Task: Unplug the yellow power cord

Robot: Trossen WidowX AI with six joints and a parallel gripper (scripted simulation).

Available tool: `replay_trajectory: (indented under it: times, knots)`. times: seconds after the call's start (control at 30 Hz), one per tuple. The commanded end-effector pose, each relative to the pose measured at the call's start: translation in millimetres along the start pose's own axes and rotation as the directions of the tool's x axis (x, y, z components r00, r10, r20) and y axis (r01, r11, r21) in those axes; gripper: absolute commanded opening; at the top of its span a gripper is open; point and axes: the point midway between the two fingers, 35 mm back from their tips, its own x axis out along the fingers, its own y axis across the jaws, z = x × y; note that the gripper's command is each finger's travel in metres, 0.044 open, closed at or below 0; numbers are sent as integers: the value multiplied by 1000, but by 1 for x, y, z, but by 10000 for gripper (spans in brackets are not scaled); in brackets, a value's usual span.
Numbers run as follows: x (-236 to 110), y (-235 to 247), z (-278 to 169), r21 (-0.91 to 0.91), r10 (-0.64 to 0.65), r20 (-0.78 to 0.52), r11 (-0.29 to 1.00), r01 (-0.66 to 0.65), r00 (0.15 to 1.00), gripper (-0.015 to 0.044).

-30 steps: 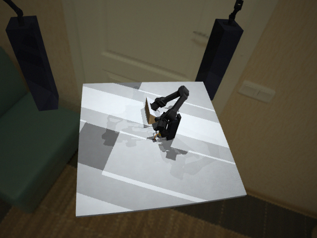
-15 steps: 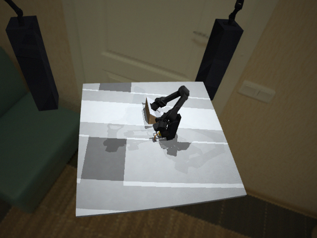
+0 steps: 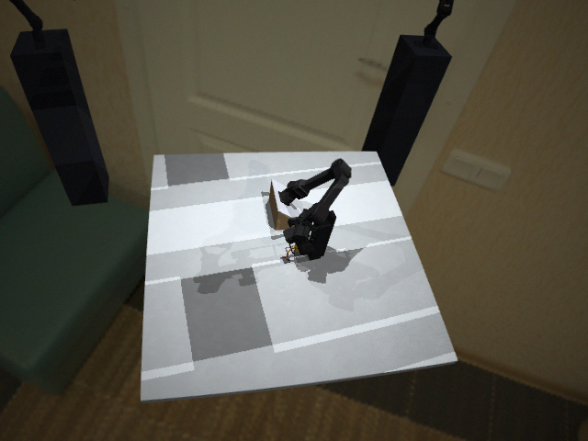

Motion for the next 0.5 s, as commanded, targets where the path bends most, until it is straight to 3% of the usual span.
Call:
replay_trajectory:
  times: [0.0, 0.47]
  knots:
    - [0, 1, 1, -3, 2, -1, 1000, -2, 1000, 0]
    - [-1, 3, 21, -1, 2, 1, 1000, -2, 1000, 0]
